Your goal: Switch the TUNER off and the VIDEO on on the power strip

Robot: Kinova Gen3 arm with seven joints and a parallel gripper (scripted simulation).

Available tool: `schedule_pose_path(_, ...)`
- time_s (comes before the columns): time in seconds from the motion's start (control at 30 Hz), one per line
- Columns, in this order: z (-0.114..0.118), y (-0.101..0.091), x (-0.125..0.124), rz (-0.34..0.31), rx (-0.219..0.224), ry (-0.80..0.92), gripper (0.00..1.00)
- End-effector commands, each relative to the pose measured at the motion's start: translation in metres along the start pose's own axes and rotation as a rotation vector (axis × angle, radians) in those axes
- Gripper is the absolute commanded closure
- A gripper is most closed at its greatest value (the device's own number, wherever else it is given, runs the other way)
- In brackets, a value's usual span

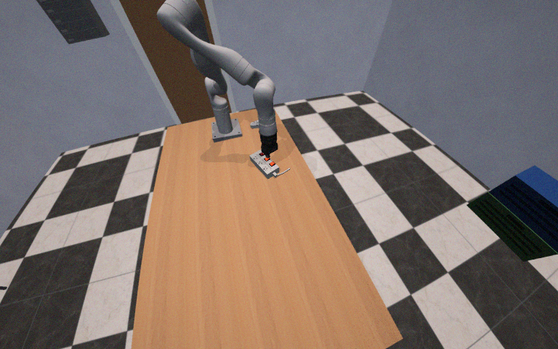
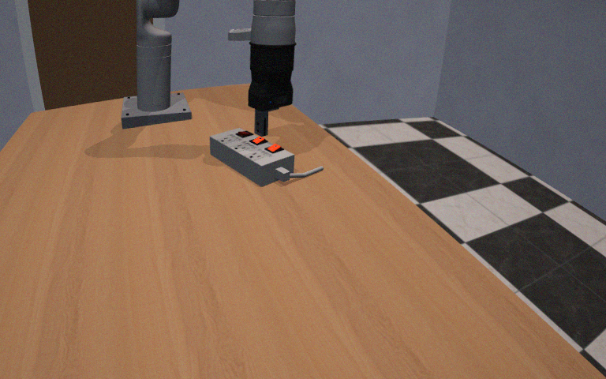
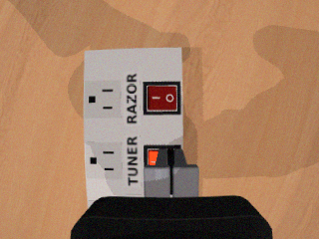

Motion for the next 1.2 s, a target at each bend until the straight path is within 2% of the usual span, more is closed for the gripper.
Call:
schedule_pose_path(0.0,-0.0026,0.0024,0.0009,-0.005,-0.001,-0.005,1.00)
schedule_pose_path(1.17,-0.0027,0.0124,0.0006,-0.005,-0.001,-0.005,1.00)
Point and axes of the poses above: the point where the finger pads meet when closed, its own y axis out along the fingers, its own z axis across the jaws, x = y × z, the point moved 7 cm from there along -y, back along the fingers, and after that the axes turned 6 degrees about -y, right-handed, at the moved point
